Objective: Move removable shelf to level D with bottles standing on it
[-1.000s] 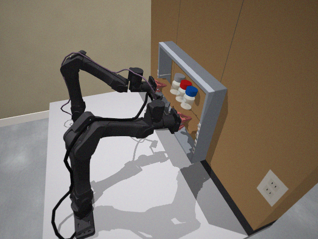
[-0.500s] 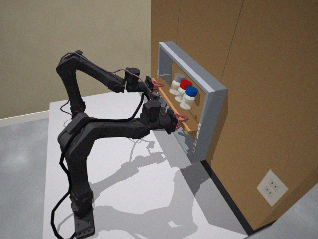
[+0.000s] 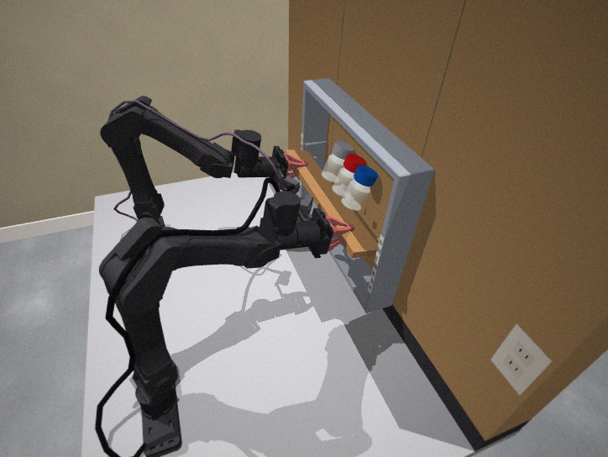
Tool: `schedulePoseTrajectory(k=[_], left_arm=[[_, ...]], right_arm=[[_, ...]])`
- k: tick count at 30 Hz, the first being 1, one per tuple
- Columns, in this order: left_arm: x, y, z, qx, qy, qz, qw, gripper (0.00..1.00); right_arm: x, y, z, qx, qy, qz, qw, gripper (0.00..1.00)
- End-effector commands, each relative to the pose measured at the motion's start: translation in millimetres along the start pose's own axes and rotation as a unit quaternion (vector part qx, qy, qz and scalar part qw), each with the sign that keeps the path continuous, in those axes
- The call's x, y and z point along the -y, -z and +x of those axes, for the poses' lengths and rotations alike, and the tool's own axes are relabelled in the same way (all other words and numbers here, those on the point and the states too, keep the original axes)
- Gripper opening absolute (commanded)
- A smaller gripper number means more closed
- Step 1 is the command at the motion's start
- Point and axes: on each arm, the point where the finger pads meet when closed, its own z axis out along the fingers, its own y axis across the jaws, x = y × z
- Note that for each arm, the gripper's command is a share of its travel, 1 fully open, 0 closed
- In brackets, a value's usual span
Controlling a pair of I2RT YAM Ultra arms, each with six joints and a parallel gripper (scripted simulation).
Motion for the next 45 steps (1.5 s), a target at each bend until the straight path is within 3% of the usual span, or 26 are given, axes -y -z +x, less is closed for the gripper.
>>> schedulePoseTrajectory(k=[1, 19, 45], left_arm=[[-57, 17, 2, -0.003, 0.007, -0.090, 0.996, 0.00], [-51, 36, 1, -0.003, 0.007, -0.090, 0.996, 0.00], [-53, 37, 2, -0.003, 0.007, -0.090, 0.996, 0.00]], right_arm=[[65, 21, 6, -0.006, -0.010, 0.091, 0.996, 0.00], [60, 40, 5, -0.006, -0.010, 0.091, 0.996, 0.00], [63, 41, 6, -0.006, -0.010, 0.091, 0.996, 0.00]])
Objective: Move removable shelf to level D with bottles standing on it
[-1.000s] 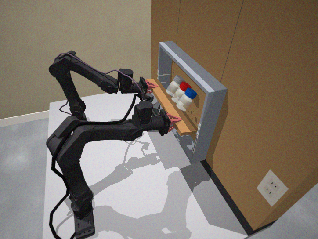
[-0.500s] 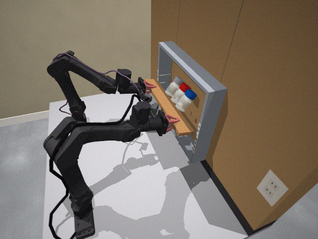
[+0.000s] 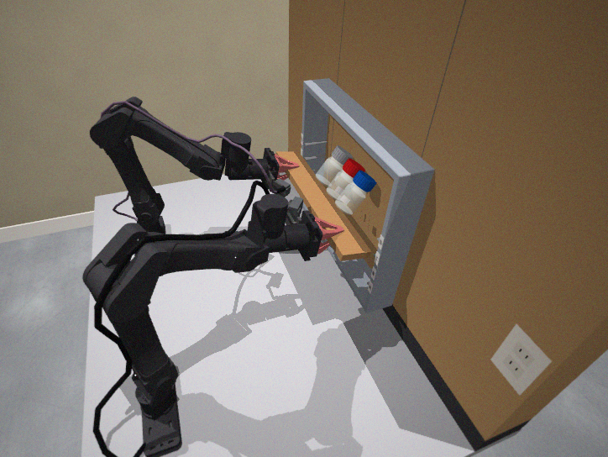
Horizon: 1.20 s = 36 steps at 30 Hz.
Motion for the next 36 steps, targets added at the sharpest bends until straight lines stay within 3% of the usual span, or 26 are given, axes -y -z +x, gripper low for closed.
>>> schedulePoseTrajectory(k=[1, 36], left_arm=[[-60, 11, 1, -0.002, 0.006, -0.087, 0.996, 0.00], [-98, 17, 1, -0.002, 0.006, -0.087, 0.996, 0.00]], right_arm=[[69, 15, 7, -0.007, -0.012, 0.089, 0.996, 0.00], [100, 21, 7, -0.007, -0.012, 0.089, 0.996, 0.00]])
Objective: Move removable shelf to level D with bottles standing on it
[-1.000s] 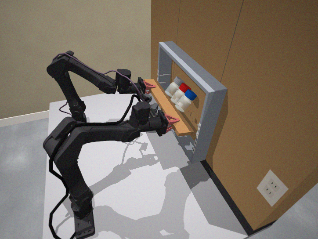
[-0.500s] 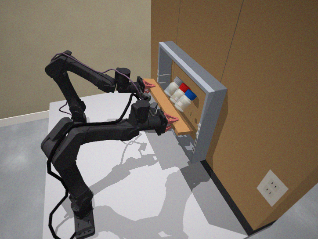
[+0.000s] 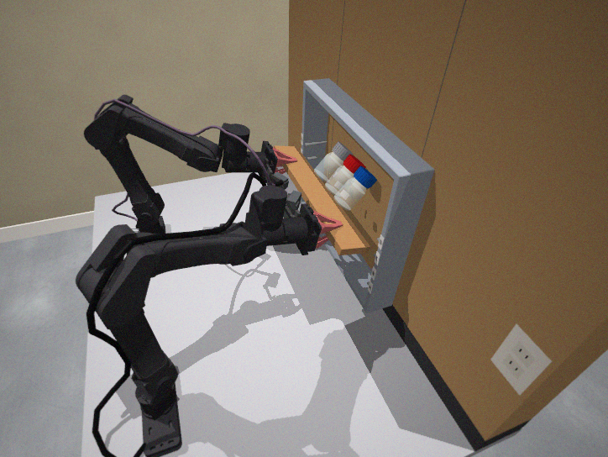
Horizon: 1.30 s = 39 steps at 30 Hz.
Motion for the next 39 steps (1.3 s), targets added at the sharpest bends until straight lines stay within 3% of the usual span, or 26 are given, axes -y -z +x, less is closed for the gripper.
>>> schedulePoseTrajectory(k=[1, 39], left_arm=[[-81, 11, 0, -0.001, 0.009, -0.103, 0.995, 0.00], [-100, 15, 1, -0.001, 0.009, -0.103, 0.995, 0.00]], right_arm=[[84, 15, 9, -0.009, -0.012, 0.102, 0.995, 0.00], [101, 19, 9, -0.009, -0.012, 0.102, 0.995, 0.00]])
